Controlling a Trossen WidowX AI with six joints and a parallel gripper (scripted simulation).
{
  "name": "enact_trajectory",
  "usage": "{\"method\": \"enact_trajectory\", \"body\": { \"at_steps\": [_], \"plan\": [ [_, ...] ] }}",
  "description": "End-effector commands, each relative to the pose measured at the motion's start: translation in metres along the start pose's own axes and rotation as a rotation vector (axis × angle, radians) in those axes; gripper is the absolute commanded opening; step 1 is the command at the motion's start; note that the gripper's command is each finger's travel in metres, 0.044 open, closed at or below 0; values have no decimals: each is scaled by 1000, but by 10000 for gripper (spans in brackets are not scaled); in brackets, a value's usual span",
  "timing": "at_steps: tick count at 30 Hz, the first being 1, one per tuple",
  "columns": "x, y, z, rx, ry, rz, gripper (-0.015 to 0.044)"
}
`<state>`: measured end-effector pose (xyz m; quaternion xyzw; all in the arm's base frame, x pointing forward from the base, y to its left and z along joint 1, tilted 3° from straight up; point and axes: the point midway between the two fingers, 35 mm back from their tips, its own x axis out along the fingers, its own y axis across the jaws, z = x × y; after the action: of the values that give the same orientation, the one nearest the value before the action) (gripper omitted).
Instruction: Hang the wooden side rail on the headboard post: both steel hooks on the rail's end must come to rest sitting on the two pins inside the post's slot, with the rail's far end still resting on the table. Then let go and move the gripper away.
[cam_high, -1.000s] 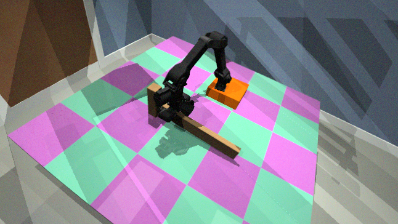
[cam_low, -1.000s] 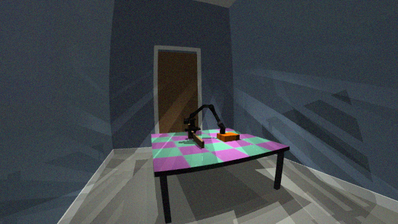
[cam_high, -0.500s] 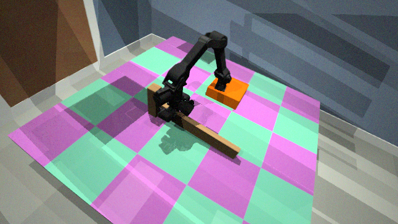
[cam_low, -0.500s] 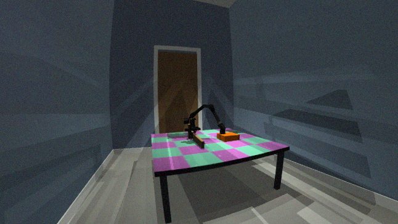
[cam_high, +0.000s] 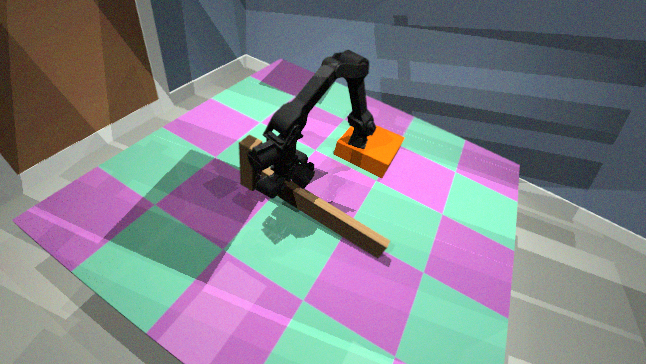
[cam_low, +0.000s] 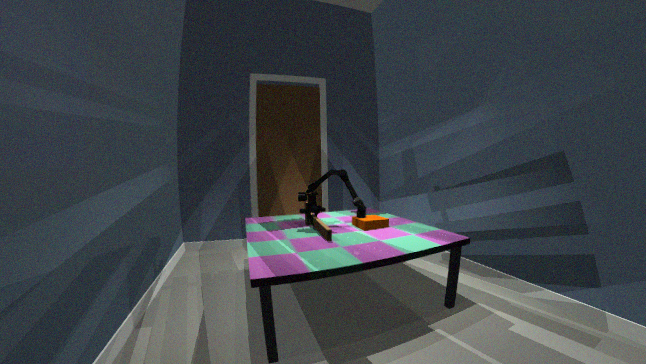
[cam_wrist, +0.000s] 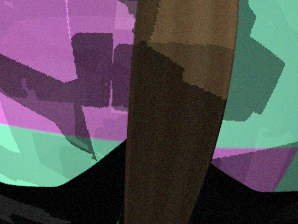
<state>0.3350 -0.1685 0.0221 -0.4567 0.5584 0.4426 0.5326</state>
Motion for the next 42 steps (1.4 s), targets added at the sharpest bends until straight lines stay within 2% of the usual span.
{"method": "enact_trajectory", "body": {
  "at_steps": [1, 42],
  "plan": [
    [-1, -2, -2, -2, 6, -9, 0],
    [-2, -1, -6, -2, 6, -9, 0]
  ]
}}
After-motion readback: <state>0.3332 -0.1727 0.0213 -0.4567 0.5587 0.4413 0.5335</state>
